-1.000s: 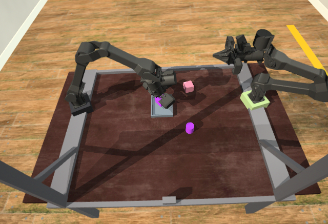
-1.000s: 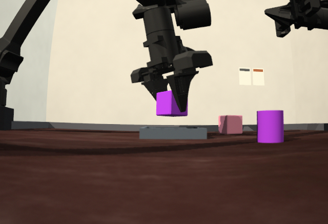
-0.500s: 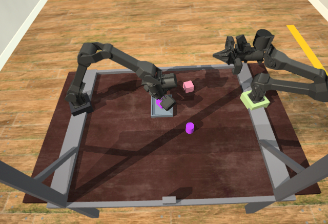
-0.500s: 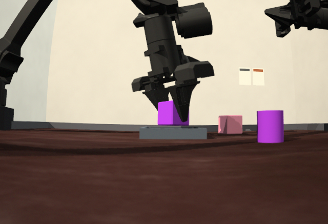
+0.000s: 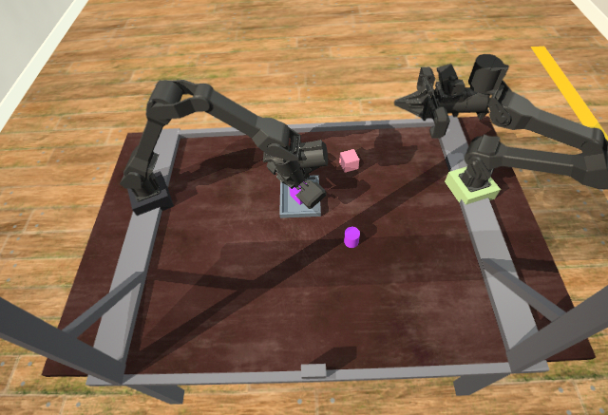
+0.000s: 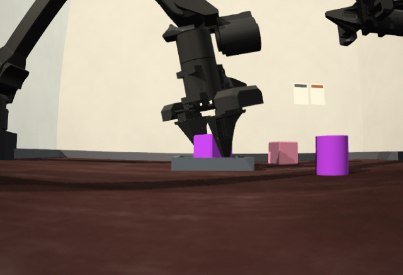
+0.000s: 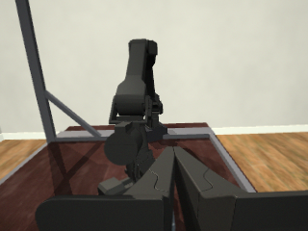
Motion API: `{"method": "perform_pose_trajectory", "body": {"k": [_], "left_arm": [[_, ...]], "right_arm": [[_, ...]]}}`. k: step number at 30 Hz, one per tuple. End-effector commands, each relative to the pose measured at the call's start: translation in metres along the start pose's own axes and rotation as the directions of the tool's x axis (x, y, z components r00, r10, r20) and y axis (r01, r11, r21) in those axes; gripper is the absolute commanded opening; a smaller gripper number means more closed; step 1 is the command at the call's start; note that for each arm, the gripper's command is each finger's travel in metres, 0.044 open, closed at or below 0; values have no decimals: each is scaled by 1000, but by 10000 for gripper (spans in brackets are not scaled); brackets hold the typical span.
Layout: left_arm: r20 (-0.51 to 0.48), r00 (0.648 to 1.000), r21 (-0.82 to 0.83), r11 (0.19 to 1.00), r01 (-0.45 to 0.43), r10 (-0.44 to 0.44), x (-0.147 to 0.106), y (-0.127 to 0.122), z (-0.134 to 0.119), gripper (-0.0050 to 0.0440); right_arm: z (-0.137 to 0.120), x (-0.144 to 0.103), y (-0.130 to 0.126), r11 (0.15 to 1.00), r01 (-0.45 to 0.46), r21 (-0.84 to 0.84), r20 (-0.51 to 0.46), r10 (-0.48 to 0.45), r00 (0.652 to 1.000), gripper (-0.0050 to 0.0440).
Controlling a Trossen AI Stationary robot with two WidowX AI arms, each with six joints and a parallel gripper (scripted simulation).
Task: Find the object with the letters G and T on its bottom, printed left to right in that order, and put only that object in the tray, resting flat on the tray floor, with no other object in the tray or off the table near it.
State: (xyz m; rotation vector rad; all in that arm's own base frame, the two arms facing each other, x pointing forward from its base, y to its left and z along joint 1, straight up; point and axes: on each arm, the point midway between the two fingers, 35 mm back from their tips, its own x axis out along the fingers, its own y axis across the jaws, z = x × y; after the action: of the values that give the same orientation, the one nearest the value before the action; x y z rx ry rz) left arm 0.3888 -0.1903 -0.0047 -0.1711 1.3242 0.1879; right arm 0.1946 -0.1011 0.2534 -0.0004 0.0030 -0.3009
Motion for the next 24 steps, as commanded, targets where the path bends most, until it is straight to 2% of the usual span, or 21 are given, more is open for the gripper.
{"method": "perform_pose_trajectory", "body": {"k": [1,3,4,10,12,15,21,24], "left_arm": [[-6,1000,2,1000,-5,5,3,1,-2,171],[-5,1000,2,1000,-5,5,3,1,-1,171],[18,1000,-3,1000,15,-15,-8,-3,5,195],[18,1000,-3,1000,15,-15,-8,-3,5,339],[18,1000,-3,1000,15,-15,-8,-3,5,339],[18,1000,-3,1000,15,-15,-8,-3,5,400],[18,1000,-3,1000,15,-15,-8,-3,5,400],[37,999,-6,999,32,-32,-26,-6,12,400]], "right_arm": [[5,-1,1,1000,-1,-4,11,1,1000,-50],[5,-1,1,1000,-1,-4,11,1,1000,-50],[5,-1,1,1000,-1,-4,11,1,1000,-50],[5,-1,1,1000,-1,-4,11,1,1000,-50],[5,-1,1,1000,-1,-4,11,1,1000,-50],[5,-1,1,1000,-1,-4,11,1,1000,-50],[5,-1,1,1000,-1,-4,11,1,1000,-50],[5,-1,1,1000,-1,-4,11,1,1000,-50]]}}
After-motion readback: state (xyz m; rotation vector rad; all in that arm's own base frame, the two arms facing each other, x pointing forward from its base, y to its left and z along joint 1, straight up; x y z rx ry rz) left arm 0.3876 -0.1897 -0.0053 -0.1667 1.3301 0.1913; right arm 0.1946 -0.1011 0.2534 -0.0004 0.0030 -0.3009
